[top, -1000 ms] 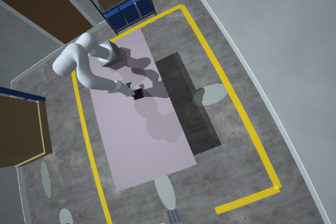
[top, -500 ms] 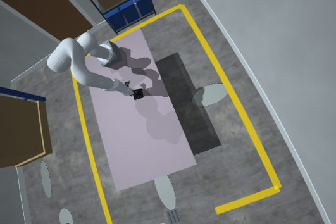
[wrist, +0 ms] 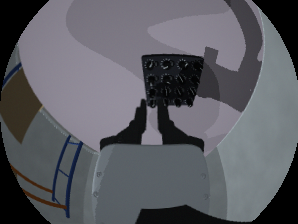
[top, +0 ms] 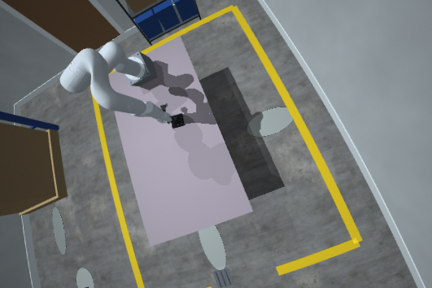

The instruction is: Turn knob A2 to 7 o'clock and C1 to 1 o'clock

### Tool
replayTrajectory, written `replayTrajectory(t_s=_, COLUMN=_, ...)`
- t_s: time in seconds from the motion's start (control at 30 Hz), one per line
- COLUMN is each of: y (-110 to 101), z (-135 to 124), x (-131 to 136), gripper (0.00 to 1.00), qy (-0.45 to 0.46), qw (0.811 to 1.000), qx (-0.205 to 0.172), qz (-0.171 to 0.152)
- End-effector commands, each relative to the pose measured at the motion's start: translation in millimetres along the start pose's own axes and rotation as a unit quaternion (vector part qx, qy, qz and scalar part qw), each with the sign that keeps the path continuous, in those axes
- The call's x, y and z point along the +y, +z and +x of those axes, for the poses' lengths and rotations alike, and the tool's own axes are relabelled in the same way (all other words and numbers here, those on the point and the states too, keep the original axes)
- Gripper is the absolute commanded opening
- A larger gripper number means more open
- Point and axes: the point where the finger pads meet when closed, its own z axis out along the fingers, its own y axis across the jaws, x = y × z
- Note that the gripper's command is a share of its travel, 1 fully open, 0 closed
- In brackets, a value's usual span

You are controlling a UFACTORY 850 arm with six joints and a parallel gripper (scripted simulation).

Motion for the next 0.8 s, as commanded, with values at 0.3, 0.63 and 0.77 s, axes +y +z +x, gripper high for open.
replayTrajectory(t_s=0.3, y=-4.6, z=-8.3, x=11.2, gripper=0.19, qy=0.181, qw=0.984, qx=-0.003, qz=0.003)
replayTrajectory(t_s=0.63, y=-8.5, z=-13.7, x=21.3, gripper=0.19, qy=0.328, qw=0.945, qx=-0.005, qz=0.004)
replayTrajectory(t_s=0.77, y=-9.9, z=-15.3, x=24.8, gripper=0.19, qy=0.375, qw=0.927, qx=-0.005, qz=0.003)
